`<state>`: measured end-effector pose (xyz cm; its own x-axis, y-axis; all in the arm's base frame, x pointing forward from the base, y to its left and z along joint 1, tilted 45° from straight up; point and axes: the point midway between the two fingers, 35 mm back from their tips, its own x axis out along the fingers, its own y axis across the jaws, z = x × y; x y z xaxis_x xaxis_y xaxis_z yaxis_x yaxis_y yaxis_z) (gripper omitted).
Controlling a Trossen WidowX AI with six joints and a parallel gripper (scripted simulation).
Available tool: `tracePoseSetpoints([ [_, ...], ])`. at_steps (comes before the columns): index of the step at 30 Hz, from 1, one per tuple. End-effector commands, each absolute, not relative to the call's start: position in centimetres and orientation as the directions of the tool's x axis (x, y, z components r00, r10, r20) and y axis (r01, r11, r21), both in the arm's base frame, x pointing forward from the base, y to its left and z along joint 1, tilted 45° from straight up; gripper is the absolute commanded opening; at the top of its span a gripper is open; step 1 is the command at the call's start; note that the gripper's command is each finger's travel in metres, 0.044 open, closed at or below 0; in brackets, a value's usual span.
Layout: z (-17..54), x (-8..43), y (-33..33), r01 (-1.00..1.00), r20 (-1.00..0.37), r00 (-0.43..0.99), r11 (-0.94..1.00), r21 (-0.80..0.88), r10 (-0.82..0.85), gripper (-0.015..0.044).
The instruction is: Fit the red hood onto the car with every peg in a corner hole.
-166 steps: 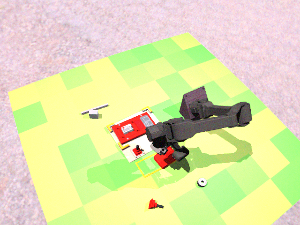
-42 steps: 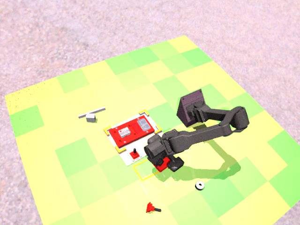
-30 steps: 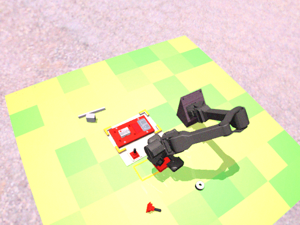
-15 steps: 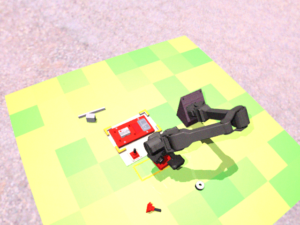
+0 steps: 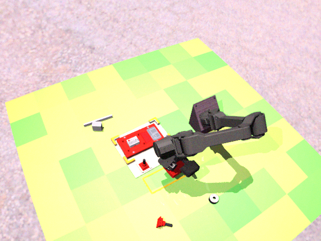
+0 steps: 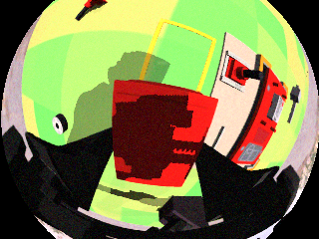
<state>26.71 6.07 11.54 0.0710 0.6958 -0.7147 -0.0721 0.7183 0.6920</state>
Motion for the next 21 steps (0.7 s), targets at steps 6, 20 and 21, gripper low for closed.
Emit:
tracePoseSetpoints([
  [6, 13.2, 26.6, 4.5, -0.077, -0.715, 0.073, 0.719, 0.691, 0.695, 0.0000],
  [20, 13.9, 26.8, 3.4, -0.067, -0.713, 0.076, 0.717, 0.694, 0.697, 0.0000],
  [21, 13.8, 26.9, 3.2, -0.064, -0.714, 0.076, 0.718, 0.694, 0.696, 0.0000],
])
